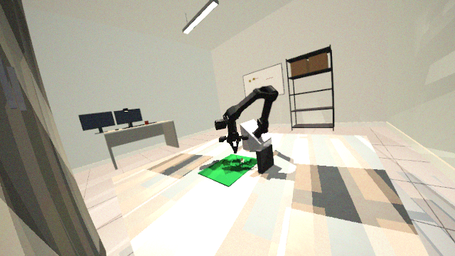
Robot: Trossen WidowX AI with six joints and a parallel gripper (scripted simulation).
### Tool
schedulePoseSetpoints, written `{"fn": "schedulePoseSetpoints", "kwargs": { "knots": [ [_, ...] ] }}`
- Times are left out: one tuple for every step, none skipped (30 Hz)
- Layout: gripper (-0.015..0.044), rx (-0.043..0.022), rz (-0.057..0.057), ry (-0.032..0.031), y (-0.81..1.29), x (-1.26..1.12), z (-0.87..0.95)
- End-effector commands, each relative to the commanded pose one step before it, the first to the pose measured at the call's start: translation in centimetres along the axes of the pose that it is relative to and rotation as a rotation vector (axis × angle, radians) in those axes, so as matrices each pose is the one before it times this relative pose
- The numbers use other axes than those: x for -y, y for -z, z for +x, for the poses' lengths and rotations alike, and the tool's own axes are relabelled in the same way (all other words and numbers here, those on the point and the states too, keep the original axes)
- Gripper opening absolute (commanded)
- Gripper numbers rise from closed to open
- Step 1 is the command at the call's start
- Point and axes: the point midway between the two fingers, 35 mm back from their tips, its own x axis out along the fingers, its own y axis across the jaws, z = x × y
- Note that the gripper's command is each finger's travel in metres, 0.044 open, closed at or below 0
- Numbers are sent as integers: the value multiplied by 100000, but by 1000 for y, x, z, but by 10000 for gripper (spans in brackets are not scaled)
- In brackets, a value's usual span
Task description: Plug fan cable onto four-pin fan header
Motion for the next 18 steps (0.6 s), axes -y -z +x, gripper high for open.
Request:
{"fn": "schedulePoseSetpoints", "kwargs": {
  "knots": [
    [0,668,5831,-497,-3273,-3373,-34],
    [0,53,1461,-204,-428,-640,35],
    [0,18,486,-77,-136,-219,13],
    [0,0,0,0,0,0,0],
    [0,0,0,0,0,0,0],
    [0,1,-1,-5,-1,-1,100],
    [0,0,0,0,0,0,0],
    [0,0,0,0,0,0,0],
    [0,0,0,0,0,0,0],
    [0,0,0,0,0,0,0],
    [0,0,0,0,0,0,0],
    [0,0,0,0,0,0,0],
    [0,0,0,0,0,0,0],
    [0,0,0,0,0,0,0],
    [0,0,0,0,0,0,0],
    [0,0,0,0,0,0,0],
    [0,-11,271,2,214,-36,-95],
    [0,-10,270,-2,213,-37,-93]
  ]
}}
